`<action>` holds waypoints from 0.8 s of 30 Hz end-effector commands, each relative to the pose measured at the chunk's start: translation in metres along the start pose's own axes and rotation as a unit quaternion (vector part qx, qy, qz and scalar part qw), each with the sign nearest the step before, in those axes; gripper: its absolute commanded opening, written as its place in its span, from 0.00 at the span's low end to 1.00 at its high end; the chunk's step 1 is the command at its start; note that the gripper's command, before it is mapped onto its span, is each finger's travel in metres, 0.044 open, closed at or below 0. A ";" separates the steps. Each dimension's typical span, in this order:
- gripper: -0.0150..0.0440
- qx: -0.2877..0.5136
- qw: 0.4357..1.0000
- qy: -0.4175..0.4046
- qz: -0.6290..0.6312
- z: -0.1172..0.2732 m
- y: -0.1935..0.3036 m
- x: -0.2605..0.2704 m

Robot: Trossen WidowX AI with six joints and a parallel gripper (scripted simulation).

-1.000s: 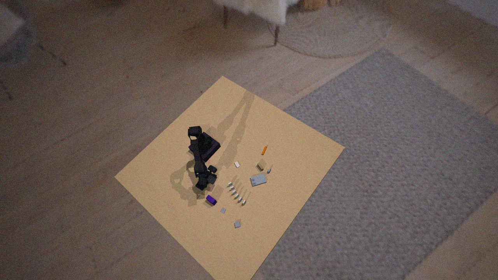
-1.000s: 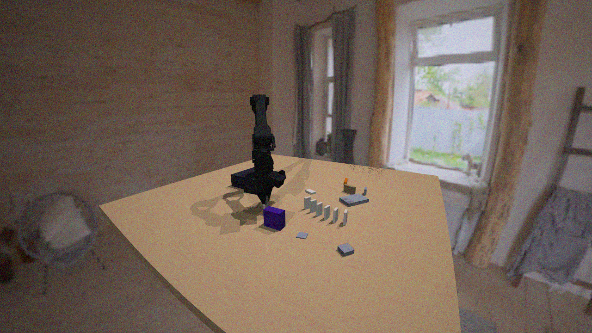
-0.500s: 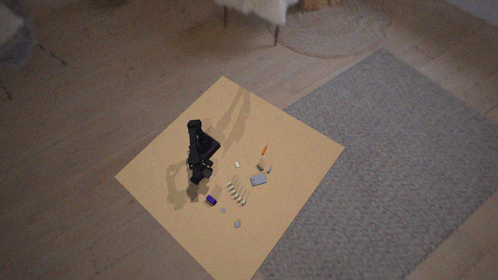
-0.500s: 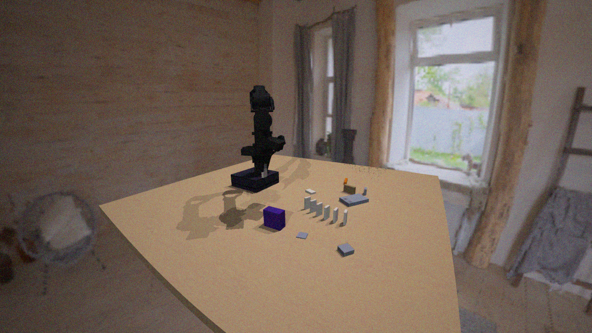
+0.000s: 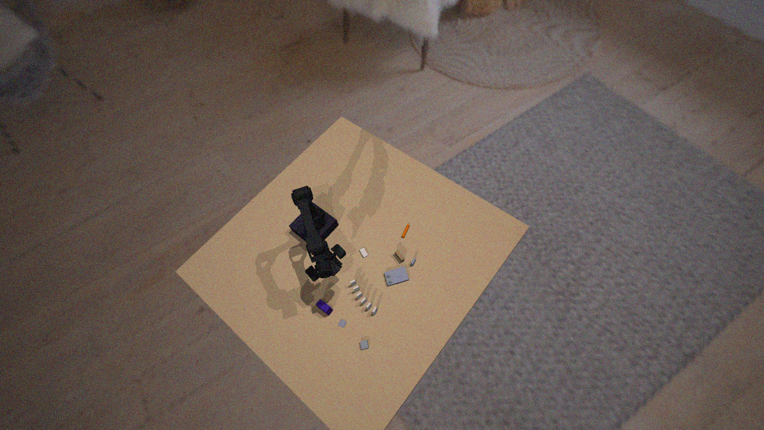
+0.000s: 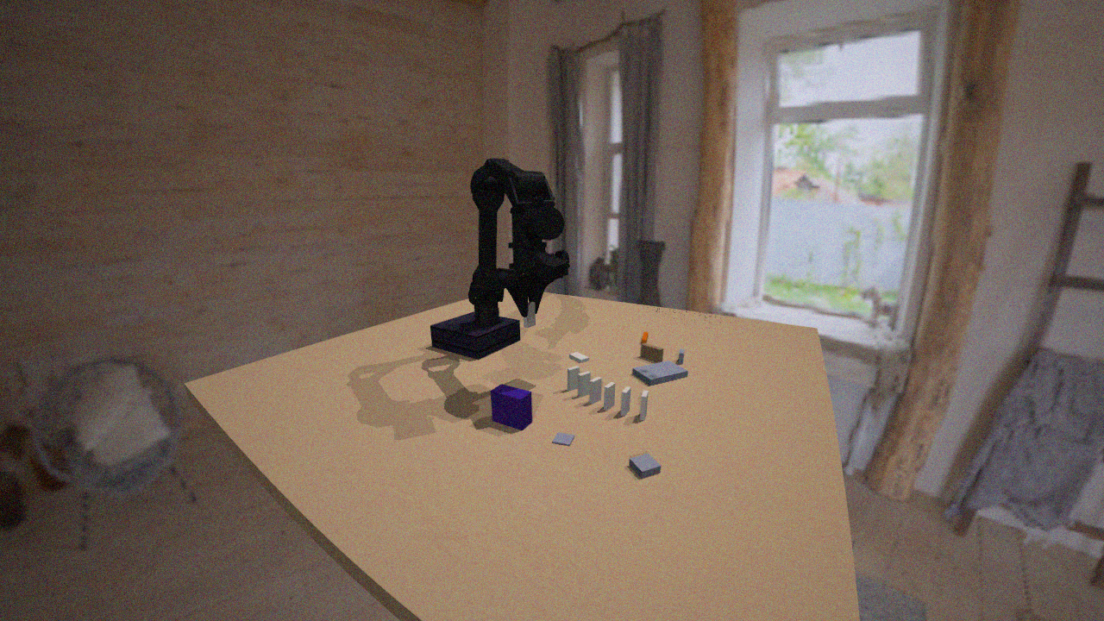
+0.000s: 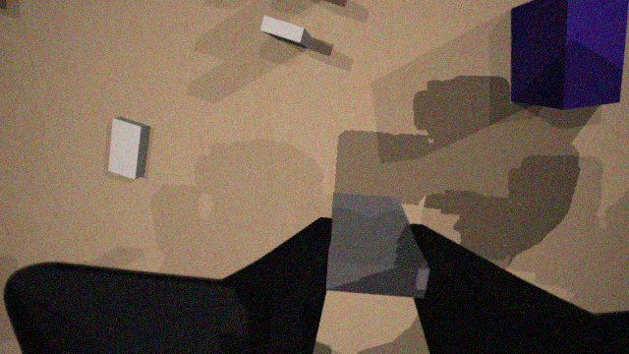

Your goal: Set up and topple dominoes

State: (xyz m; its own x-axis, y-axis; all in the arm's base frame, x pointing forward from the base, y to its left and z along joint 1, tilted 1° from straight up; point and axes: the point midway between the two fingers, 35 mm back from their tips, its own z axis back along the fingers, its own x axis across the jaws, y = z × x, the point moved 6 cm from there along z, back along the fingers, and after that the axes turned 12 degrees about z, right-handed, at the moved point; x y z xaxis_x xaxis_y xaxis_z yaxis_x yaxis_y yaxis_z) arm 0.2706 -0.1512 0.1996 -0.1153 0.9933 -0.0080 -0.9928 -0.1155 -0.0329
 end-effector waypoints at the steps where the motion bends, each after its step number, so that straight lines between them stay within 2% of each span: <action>1: 0.44 0.001 0.992 -0.003 -0.123 0.001 -0.050 0.047; 13: 0.44 0.001 0.992 -0.003 -0.129 -0.003 -0.053 0.049; 24: 0.44 0.001 0.992 -0.003 -0.129 -0.062 -0.059 0.047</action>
State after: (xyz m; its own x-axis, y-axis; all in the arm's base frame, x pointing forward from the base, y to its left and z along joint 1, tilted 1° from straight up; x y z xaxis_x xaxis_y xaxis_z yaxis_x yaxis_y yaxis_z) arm 0.3254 -0.0987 0.1547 0.1371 0.9905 0.0062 -0.9899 0.1373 -0.0344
